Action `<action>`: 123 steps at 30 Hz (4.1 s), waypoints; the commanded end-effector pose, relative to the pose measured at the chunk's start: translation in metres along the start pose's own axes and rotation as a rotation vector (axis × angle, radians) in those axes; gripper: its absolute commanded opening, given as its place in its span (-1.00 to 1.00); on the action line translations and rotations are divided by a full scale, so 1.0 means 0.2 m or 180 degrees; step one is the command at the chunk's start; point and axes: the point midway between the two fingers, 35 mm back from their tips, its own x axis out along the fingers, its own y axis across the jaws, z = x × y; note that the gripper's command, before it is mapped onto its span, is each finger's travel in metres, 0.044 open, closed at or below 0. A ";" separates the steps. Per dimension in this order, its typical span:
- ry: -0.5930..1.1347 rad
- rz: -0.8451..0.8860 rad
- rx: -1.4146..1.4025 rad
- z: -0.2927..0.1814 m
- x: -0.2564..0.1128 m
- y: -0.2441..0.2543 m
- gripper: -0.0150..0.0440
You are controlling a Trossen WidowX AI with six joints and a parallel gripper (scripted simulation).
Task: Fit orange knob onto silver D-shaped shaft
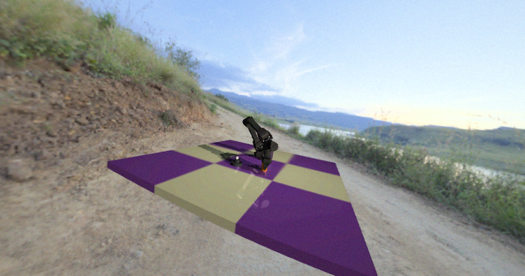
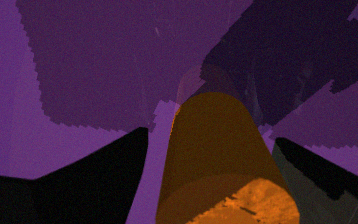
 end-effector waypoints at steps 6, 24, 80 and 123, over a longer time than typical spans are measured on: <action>-0.0010 -0.0010 -0.0017 0.00 0.01 0.00 0.02; 0.0005 -0.0001 -0.0021 0.00 -0.19 0.04 -0.49; 0.0046 0.0021 -0.0040 0.34 -0.63 0.04 -0.49; -0.0013 -0.0010 -0.0033 0.94 -0.45 -0.20 -0.49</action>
